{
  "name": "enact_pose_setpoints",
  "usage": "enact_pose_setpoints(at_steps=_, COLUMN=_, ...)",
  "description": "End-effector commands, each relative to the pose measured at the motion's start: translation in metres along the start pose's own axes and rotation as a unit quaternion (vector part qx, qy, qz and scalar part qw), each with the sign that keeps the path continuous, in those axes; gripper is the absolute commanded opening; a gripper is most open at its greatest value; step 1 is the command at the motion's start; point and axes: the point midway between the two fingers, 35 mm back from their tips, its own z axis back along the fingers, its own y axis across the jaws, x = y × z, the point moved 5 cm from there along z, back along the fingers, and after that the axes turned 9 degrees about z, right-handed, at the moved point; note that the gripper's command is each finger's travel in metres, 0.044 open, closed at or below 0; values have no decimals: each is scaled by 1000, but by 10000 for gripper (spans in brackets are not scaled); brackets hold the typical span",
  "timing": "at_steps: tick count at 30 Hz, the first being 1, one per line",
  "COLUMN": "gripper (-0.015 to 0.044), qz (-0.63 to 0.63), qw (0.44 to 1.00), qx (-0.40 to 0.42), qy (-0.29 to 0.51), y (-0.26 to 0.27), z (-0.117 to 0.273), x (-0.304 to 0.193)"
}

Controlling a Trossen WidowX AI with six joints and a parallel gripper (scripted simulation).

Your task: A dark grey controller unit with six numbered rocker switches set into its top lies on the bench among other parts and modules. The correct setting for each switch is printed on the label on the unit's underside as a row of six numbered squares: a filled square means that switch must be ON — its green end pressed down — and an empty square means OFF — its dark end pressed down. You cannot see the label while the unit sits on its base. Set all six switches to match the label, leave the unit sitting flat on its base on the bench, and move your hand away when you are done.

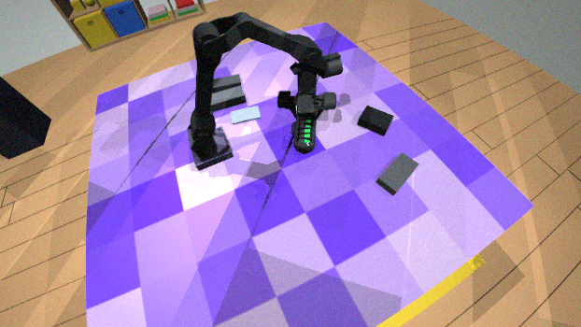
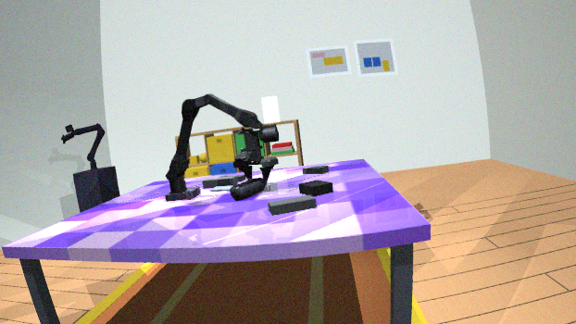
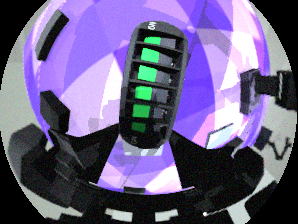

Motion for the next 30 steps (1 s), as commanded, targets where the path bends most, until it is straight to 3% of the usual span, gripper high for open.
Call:
enact_pose_setpoints(at_steps=1, gripper=338, qz=-3, qw=1000, qx=-1, qy=-5, y=0, z=-4, x=1)
enact_pose_setpoints(at_steps=14, gripper=338, qz=0, qw=1000, qx=0, qy=0, y=0, z=-5, x=-1)
enact_pose_setpoints(at_steps=18, gripper=440, qz=0, qw=1000, qx=-1, qy=-1, y=0, z=-6, x=-1)
enact_pose_setpoints(at_steps=27, gripper=440, qz=0, qw=1000, qx=-1, qy=-1, y=0, z=-4, x=2)
enact_pose_setpoints(at_steps=30, gripper=440, qz=0, qw=1000, qx=-1, qy=-2, y=-4, z=20, x=37)
